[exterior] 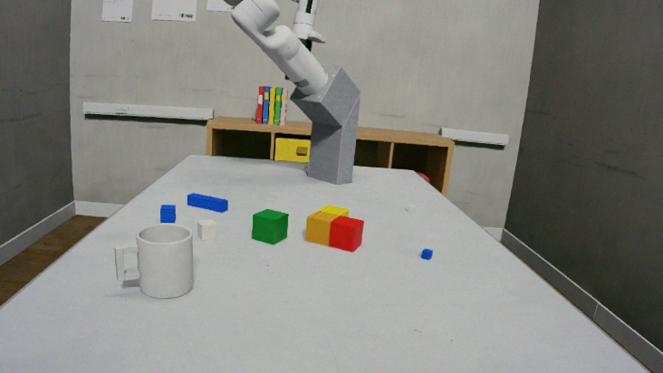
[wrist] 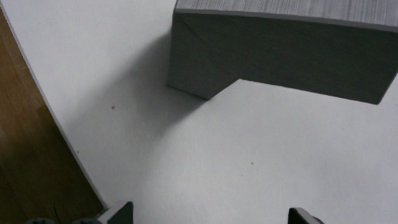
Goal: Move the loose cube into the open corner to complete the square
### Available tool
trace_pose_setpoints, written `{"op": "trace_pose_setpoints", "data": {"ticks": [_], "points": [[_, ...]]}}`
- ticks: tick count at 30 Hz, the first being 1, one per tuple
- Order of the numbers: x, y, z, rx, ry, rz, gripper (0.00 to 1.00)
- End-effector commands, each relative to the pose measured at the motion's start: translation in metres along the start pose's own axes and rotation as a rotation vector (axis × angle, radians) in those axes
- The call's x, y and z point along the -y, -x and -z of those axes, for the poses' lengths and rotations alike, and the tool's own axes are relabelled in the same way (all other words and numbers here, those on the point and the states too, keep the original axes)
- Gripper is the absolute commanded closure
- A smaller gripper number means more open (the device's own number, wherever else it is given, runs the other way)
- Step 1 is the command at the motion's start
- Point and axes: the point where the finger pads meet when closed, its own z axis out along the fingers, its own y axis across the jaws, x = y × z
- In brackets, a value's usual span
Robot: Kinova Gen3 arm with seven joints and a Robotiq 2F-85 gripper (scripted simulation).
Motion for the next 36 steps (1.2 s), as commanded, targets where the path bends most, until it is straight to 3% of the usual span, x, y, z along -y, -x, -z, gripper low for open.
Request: {"op": "trace_pose_setpoints", "data": {"ticks": [1,9,10,26,27,33,34,36], "points": [[0.006,-0.008,0.01,-0.002,-0.027,0.019,0.0],[0.006,-0.008,0.01,-0.002,-0.027,0.019,0.0],[0.011,-0.014,0.017,-0.003,-0.049,0.029,0.0],[0.015,-0.021,0.024,-0.004,-0.071,0.039,0.0],[0.02,-0.028,0.031,-0.006,-0.093,0.049,0.0],[0.02,-0.028,0.031,-0.006,-0.093,0.049,0.0],[0.024,-0.035,0.038,-0.008,-0.116,0.058,0.0],[0.024,-0.035,0.038,-0.008,-0.116,0.058,0.0]]}}
